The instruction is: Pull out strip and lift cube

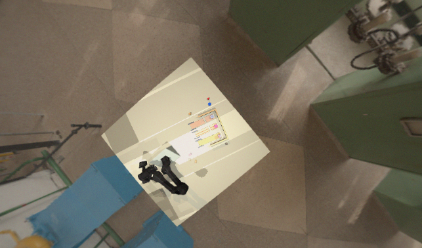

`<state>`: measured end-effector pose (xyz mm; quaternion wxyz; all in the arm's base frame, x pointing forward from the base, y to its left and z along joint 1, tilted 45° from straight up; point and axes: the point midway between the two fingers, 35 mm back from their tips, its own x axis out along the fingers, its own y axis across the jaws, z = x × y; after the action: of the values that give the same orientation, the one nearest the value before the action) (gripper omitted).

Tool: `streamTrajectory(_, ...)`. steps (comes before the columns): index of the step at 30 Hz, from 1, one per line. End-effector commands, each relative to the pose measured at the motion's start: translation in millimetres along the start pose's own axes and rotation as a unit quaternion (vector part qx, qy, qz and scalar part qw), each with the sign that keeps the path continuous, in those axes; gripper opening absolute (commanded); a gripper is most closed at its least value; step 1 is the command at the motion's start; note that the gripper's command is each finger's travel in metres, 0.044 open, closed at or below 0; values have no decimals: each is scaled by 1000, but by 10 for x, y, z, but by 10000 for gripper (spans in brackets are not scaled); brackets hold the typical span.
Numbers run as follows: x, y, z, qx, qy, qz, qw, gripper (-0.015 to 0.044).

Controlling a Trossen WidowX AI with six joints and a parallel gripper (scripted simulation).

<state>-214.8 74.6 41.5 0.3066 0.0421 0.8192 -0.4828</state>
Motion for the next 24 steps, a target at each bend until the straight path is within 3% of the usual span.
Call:
streamTrajectory(1,-3,7,-7,3,2,2,1000,400)
streamTrajectory(7,-197,365,-286,128,80,74,986,400)
streamTrajectory(12,-553,837,-563,290,193,152,925,400)
streamTrajectory(18,-1215,1443,-743,485,362,215,767,400)
streamTrajectory(24,-2038,1936,-646,619,533,225,531,400)
